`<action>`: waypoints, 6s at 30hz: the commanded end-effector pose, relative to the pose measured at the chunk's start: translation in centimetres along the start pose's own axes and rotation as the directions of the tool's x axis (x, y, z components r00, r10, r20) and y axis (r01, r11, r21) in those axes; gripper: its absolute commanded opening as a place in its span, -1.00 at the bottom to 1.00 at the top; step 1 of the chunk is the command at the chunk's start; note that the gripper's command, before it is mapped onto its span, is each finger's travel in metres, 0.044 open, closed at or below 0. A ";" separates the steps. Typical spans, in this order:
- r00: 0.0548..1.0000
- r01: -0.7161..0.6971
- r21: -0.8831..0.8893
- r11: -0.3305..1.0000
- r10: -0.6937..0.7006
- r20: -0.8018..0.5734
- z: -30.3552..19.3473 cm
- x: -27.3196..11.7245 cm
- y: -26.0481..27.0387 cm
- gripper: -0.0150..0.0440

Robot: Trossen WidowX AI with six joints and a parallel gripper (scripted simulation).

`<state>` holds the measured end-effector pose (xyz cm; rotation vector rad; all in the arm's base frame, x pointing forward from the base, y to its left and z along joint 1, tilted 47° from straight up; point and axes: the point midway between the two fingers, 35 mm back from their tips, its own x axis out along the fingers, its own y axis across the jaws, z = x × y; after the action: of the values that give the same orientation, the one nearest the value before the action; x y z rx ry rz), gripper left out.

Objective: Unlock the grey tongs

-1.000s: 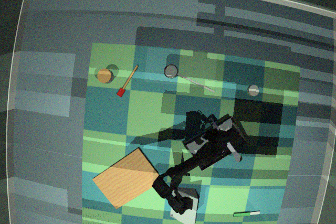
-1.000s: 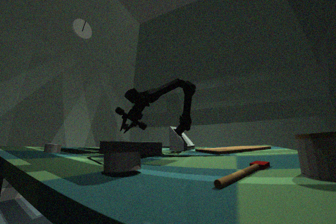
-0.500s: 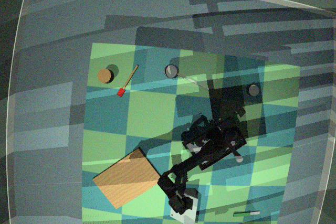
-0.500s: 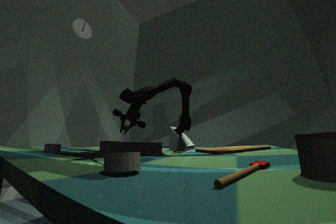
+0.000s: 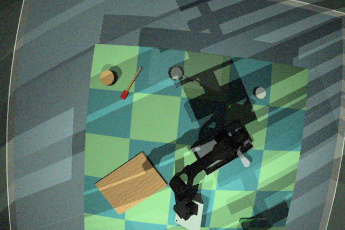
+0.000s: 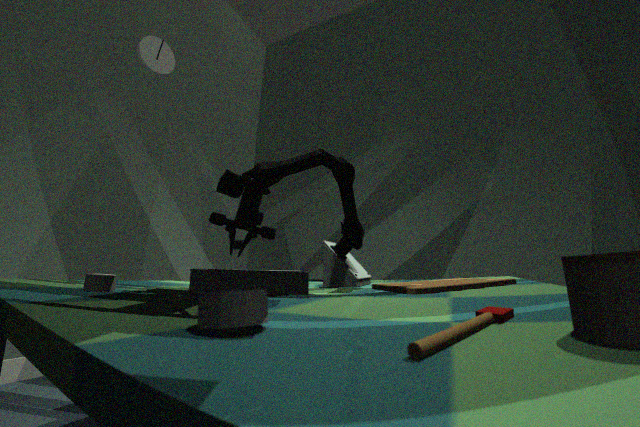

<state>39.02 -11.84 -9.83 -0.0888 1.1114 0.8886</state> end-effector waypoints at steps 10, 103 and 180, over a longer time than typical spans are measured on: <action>0.990 -0.136 -0.007 0.991 0.136 0.023 -0.1 -0.4 0.2 -1.00; 0.984 -0.157 -0.824 0.544 0.161 -0.081 22.8 -12.6 39.0 -1.00; 0.943 0.041 -0.994 0.098 0.325 0.071 11.7 -22.1 63.4 -1.00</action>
<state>2.65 22.89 35.97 -1.0597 0.0019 1.6721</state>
